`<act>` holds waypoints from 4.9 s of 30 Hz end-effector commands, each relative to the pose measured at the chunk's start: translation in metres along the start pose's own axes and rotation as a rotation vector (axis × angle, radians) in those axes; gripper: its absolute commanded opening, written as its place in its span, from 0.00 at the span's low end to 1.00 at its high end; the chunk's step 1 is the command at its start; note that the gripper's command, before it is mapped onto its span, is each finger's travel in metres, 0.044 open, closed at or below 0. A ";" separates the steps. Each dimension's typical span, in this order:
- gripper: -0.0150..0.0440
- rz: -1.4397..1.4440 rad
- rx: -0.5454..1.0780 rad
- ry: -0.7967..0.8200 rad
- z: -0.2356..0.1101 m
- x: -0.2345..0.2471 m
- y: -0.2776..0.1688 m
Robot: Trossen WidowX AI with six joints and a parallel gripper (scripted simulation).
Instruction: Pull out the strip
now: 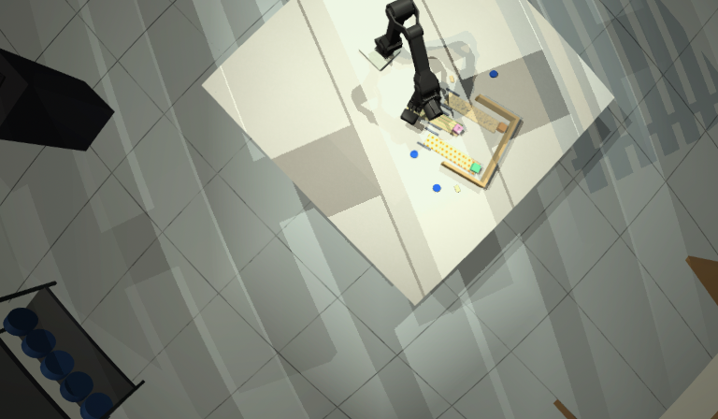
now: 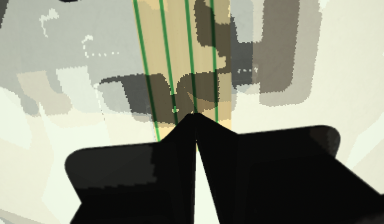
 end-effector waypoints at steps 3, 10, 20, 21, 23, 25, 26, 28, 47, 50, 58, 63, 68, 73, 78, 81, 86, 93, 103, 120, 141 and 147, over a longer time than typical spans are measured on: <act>0.25 0.002 0.024 0.010 0.005 0.002 -0.016; 0.25 0.002 0.026 0.010 0.005 0.001 -0.026; 0.25 0.001 0.027 0.009 0.004 0.001 -0.041; 0.25 0.001 0.027 0.009 0.004 0.001 -0.042; 0.25 0.001 0.027 0.009 0.004 0.001 -0.043; 0.25 0.001 0.027 0.009 0.004 0.001 -0.043; 0.25 0.001 0.027 0.009 0.004 0.001 -0.043; 0.25 0.001 0.027 0.009 0.004 0.001 -0.043; 0.48 0.147 0.024 0.007 -0.043 -0.002 -0.011; 0.61 0.157 0.024 0.007 -0.045 -0.002 -0.001; 0.97 0.157 0.020 0.008 -0.052 -0.002 0.032; 1.00 0.157 0.018 0.008 -0.055 -0.002 0.053; 1.00 0.158 0.016 0.009 -0.059 -0.001 0.073; 1.00 0.158 0.014 0.009 -0.062 -0.001 0.093; 1.00 0.158 0.012 0.009 -0.065 0.000 0.114; 1.00 0.158 0.011 0.010 -0.066 0.000 0.126; 1.00 0.158 0.009 0.010 -0.066 0.001 0.146; 0.96 0.158 0.008 0.010 -0.063 0.003 0.164; 0.68 0.158 0.007 0.010 -0.048 0.003 0.165; 0.68 0.158 0.008 0.010 -0.020 0.003 0.164; 0.50 0.156 0.003 0.013 -0.010 0.004 0.163; 0.43 0.156 0.003 0.013 -0.010 0.004 0.163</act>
Point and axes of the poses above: the point midway between the two fingers, 35 mm back from their tips, its own z axis out along the fingers, its own x axis across the jaws, y = z × x, the point moved 1 cm from there along -z, back along the fingers, and after that the axes turned 2 degrees about z, right-handed, at the moved point
